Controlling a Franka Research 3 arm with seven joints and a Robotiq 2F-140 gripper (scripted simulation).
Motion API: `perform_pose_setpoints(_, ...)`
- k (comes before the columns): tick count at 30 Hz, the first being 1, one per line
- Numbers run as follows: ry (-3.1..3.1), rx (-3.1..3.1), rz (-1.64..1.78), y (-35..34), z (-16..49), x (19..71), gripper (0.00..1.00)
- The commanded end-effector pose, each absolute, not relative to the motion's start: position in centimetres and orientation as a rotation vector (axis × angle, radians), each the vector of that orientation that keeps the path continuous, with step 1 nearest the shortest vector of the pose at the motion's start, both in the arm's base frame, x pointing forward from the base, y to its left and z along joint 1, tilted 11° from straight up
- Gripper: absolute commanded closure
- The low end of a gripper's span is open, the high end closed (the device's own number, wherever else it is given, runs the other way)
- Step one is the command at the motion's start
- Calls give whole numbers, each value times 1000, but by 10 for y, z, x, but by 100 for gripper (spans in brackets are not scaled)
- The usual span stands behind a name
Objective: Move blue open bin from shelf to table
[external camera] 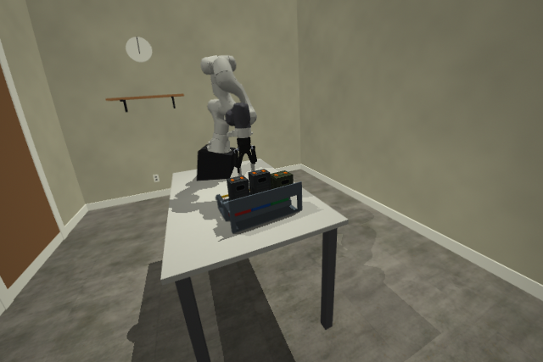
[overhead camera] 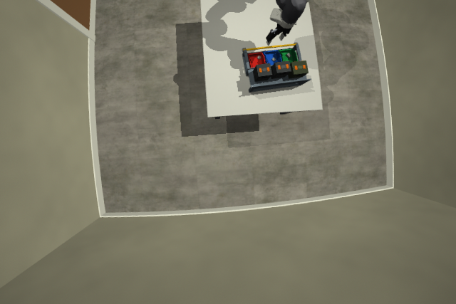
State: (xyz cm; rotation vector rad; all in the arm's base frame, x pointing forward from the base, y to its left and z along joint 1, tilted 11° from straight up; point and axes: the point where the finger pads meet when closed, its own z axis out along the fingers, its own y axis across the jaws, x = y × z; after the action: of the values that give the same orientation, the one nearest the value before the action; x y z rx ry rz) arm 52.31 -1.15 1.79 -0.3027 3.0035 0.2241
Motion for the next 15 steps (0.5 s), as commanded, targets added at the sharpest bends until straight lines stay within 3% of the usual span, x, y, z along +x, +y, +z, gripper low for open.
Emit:
perform_pose_setpoints(1, 2960, -538, 221, -11, 18, 523, 43)
perform_pose_setpoints(15, 2895, -772, 203, -11, 18, 523, 43)
